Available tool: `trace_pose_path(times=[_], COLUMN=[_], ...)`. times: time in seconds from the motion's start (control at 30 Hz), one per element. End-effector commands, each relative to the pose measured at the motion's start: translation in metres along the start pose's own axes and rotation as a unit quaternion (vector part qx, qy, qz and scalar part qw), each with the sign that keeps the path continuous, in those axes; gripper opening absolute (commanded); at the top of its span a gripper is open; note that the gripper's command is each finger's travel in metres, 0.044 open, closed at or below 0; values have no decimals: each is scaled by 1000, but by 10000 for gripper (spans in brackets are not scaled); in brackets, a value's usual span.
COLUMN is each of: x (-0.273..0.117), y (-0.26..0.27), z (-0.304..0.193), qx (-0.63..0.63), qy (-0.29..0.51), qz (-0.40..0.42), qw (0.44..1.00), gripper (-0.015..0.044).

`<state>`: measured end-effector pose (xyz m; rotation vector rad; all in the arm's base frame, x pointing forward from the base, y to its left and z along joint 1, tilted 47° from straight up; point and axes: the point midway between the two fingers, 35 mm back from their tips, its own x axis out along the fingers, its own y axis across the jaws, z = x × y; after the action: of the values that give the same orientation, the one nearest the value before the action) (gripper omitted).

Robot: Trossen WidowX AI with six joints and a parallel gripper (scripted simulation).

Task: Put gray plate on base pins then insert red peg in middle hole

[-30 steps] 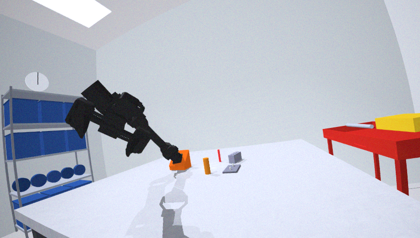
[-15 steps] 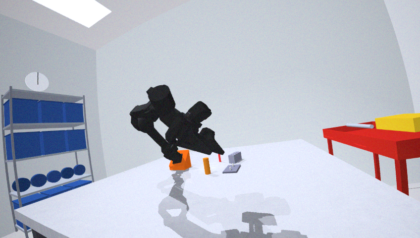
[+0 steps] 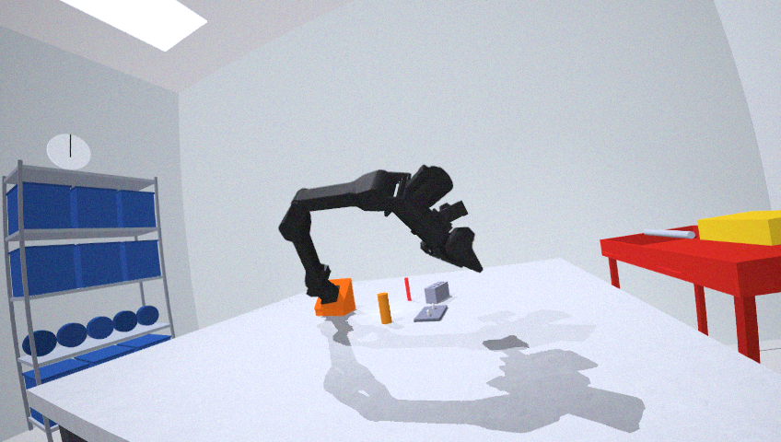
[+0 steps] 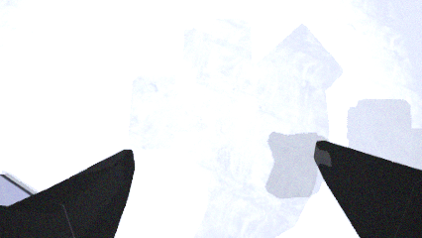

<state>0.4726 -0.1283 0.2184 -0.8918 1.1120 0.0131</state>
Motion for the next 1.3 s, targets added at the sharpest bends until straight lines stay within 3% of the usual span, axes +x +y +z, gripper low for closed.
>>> trace_pose_path(times=[0.0,0.33,0.63,0.87,1.07,1.27], x=[20,39,23,18,63,71], y=[64,194,335,346,344,344], z=[27,57,44,35,0,-7], qx=[-44,-150,-342,-361,-361,-361], qy=[42,140,290,304,305,305], qz=[57,124,127,121,120,120], qw=[997,971,885,873,873,873], gripper=[440,440,440,440,440,440])
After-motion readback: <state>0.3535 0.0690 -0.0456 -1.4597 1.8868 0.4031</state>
